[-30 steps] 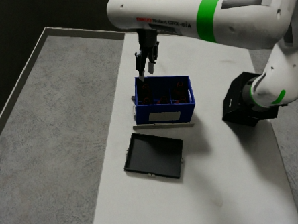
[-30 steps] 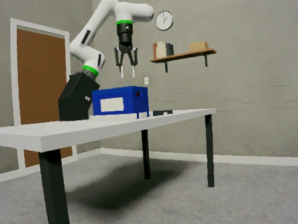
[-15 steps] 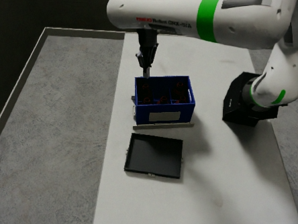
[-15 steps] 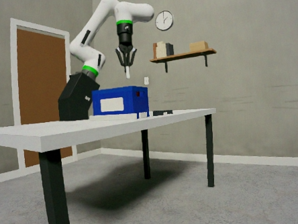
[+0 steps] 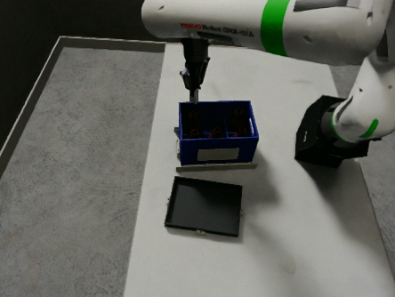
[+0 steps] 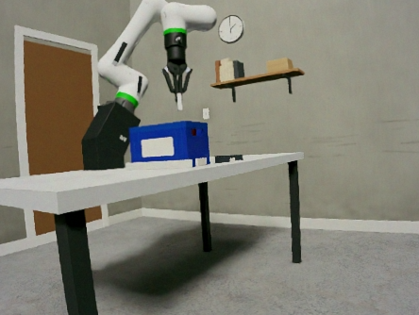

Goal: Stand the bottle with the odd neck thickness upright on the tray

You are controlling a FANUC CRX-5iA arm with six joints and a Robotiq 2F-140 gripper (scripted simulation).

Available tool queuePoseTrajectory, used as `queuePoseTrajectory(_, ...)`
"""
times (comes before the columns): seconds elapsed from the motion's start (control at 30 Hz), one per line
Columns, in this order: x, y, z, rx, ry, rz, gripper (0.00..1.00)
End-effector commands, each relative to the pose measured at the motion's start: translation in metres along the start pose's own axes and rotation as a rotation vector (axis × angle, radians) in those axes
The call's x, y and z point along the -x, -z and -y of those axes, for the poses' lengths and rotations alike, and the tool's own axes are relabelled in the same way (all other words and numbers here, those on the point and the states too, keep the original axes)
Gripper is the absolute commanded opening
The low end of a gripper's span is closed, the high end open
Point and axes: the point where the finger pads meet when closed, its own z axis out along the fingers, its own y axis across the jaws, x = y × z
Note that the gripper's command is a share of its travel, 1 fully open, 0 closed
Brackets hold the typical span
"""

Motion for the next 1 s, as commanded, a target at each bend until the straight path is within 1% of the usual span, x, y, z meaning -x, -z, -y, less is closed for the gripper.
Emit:
queuePoseTrajectory(0.0,0.001,0.001,0.000,0.000,0.000,0.002,0.10)
queuePoseTrajectory(0.23,0.000,0.001,-0.001,0.000,0.000,0.002,0.10)
queuePoseTrajectory(0.3,-0.012,0.001,-0.015,-0.001,0.000,0.002,0.10)
queuePoseTrajectory(0.37,-0.034,0.001,-0.038,-0.001,0.000,0.002,0.10)
queuePoseTrajectory(0.47,-0.056,0.001,-0.057,0.000,0.000,0.002,0.10)
queuePoseTrajectory(0.67,-0.064,0.001,-0.064,0.000,0.000,0.002,0.10)
queuePoseTrajectory(0.7,-0.064,0.001,-0.064,0.000,0.000,0.002,0.44)
queuePoseTrajectory(0.97,-0.064,0.001,-0.064,0.000,0.000,0.002,0.44)
